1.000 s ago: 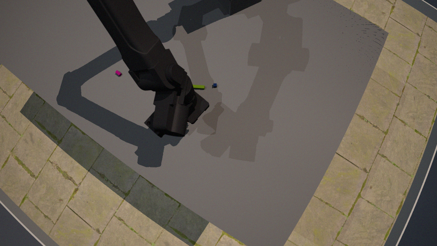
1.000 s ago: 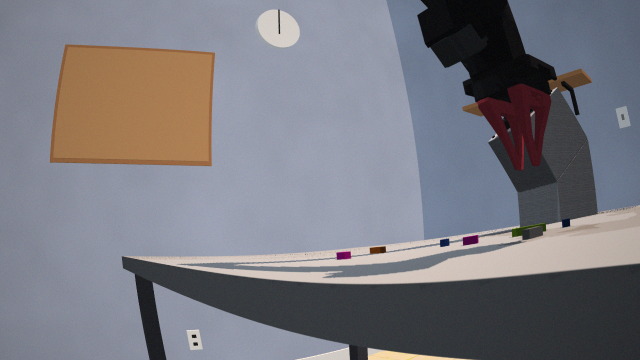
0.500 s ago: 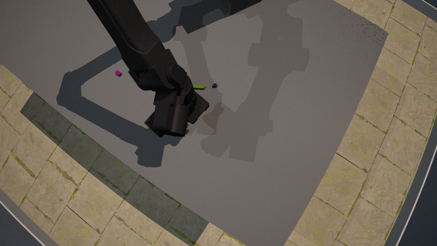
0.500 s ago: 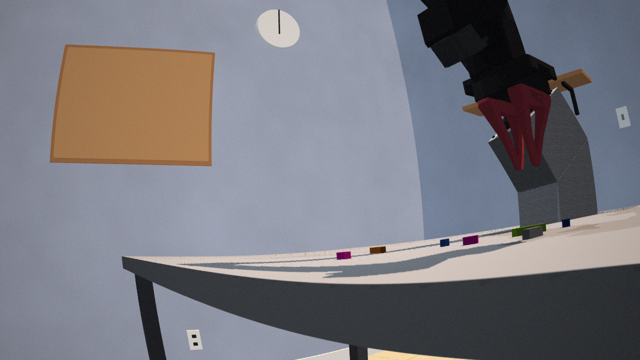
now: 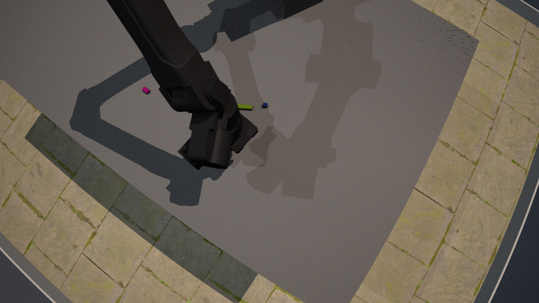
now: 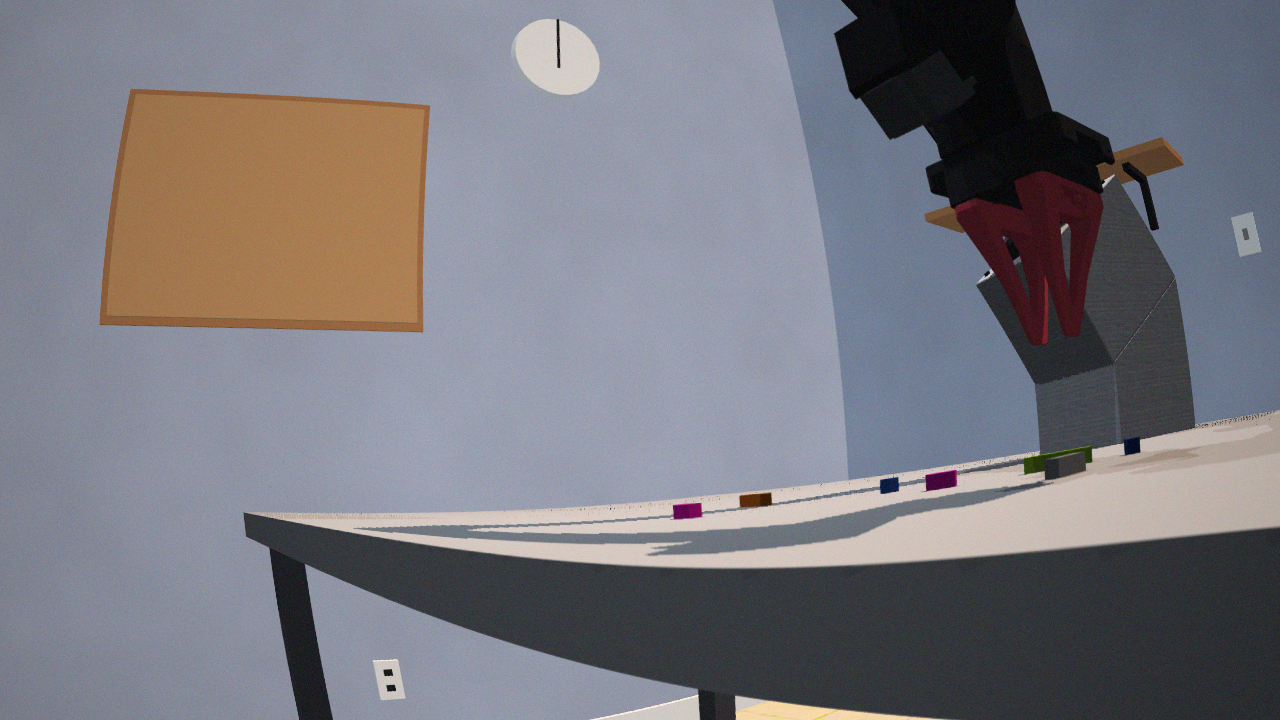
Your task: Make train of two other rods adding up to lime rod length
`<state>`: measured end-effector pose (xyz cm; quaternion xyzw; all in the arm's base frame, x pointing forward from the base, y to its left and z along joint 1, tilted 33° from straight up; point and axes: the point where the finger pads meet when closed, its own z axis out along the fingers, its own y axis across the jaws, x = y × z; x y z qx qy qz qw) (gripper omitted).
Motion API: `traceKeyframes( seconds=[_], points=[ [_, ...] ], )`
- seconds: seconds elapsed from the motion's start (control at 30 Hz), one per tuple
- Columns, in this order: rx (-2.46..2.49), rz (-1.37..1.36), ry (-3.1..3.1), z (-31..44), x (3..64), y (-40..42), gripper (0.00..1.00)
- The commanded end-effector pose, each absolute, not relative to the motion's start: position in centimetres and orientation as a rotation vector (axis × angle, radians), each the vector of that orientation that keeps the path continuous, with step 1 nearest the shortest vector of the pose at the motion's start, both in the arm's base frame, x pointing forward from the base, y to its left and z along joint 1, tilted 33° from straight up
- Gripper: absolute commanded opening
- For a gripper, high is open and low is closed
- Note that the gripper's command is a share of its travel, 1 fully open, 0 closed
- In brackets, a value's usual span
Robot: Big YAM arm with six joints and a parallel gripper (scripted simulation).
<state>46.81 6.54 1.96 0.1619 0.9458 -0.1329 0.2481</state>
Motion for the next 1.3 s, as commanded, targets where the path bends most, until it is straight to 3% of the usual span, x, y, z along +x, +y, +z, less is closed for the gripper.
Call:
traceKeyframes(
  seconds=[0.0,1.27],
  points=[
    [0.446,-0.358,2.564,2.0,47.9,6.1,0.23],
    [0.445,-0.359,2.565,-1.7,49.8,4.7,0.23]
  ],
)
